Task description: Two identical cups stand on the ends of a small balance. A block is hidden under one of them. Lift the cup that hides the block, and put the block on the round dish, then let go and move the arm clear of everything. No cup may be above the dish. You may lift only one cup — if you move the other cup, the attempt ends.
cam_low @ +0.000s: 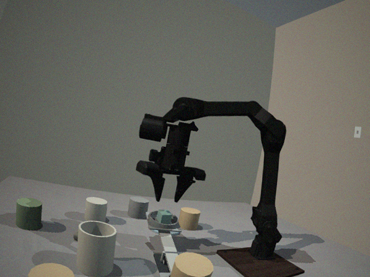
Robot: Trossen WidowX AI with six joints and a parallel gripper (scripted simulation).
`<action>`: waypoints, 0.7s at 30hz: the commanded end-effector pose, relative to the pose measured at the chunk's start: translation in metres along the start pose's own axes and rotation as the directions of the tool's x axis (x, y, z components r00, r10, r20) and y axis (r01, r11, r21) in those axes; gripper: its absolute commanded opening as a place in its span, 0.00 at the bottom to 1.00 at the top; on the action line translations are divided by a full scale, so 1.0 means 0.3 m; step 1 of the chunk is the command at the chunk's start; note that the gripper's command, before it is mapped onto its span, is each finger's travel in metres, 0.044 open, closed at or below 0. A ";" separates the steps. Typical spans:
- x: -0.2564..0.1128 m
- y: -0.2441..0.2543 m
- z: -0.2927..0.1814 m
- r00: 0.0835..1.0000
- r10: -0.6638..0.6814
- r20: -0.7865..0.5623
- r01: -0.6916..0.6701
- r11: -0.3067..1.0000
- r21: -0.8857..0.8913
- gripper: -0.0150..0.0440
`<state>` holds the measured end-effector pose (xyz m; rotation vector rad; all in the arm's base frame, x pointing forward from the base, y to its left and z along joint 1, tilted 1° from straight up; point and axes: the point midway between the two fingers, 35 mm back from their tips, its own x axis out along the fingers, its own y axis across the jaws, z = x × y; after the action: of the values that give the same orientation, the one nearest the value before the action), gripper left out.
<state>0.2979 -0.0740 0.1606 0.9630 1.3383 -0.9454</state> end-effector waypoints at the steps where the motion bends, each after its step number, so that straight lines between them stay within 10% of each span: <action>1: -0.004 0.003 -0.003 1.000 -0.003 0.004 0.003 0.999 0.043 0.69; 21: 0.102 0.004 -0.002 1.000 -0.003 0.004 0.002 0.999 0.043 0.69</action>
<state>0.2994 -0.0725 0.1346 0.9921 1.3233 -0.9751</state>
